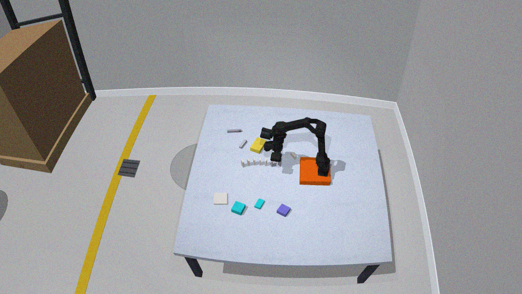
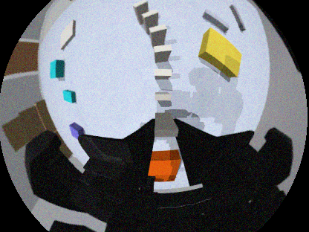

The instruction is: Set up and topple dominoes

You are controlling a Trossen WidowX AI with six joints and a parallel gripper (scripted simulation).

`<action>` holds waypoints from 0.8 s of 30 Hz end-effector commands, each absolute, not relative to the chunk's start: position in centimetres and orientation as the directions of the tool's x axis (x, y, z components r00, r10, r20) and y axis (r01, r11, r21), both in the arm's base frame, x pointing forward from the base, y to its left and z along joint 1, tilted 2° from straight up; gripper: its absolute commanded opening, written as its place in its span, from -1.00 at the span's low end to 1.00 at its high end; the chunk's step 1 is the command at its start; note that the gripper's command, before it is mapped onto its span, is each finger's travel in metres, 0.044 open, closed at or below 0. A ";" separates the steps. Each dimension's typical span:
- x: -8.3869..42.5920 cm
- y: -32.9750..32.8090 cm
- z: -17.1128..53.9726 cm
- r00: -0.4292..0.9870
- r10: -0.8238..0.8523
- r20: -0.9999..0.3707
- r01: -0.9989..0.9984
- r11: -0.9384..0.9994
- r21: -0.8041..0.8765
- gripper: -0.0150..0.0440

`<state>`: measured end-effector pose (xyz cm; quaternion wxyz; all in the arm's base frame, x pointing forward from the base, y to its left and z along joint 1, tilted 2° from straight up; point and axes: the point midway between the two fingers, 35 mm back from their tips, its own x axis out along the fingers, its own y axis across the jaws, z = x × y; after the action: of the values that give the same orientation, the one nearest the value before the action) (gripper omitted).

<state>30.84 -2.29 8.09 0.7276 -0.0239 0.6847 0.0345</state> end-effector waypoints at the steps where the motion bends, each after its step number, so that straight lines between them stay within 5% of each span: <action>1: 30.7 -2.3 6.0 0.051 0.013 -0.999 -0.078 0.997 0.009 -0.13; 19: 30.3 -2.2 3.4 0.050 0.013 -0.999 -0.078 0.997 0.009 -0.13; 24: 30.3 -2.2 3.4 0.050 0.013 -0.999 -0.078 0.997 0.009 0.32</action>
<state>30.25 -2.16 3.49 0.7245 -0.0233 0.6880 0.0349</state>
